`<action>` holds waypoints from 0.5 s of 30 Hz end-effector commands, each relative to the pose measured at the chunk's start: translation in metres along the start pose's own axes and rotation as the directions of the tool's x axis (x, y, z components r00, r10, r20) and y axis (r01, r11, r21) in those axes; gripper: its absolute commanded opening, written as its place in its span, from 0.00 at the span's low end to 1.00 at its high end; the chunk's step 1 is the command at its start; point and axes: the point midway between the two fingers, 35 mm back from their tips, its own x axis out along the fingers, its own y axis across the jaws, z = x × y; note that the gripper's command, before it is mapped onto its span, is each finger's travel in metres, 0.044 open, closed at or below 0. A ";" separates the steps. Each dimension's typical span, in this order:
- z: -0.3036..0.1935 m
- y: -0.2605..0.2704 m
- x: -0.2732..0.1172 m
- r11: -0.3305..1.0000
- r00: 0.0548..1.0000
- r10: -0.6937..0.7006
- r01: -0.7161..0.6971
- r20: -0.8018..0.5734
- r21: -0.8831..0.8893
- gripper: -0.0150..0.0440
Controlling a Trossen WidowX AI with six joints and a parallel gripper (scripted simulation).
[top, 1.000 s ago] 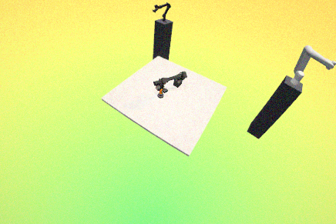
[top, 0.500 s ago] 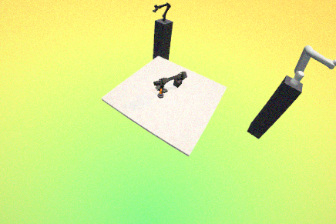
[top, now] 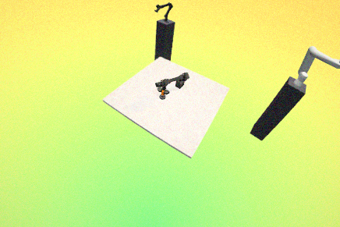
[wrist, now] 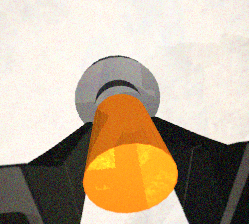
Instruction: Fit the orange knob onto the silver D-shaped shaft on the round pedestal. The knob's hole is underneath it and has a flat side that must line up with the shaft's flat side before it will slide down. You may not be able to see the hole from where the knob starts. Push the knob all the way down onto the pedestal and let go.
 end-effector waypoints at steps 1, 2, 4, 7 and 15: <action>0.000 0.000 0.001 1.000 1.000 0.004 -0.004 0.000 0.004 0.25; 0.000 0.000 0.001 1.000 1.000 0.004 -0.004 0.000 0.002 0.25; 0.000 -0.001 0.001 1.000 1.000 0.004 -0.004 0.000 0.000 0.25; 0.000 -0.001 0.001 1.000 1.000 0.004 -0.004 0.000 0.000 0.25; 0.001 0.000 0.001 0.999 1.000 0.004 -0.004 0.000 -0.038 0.25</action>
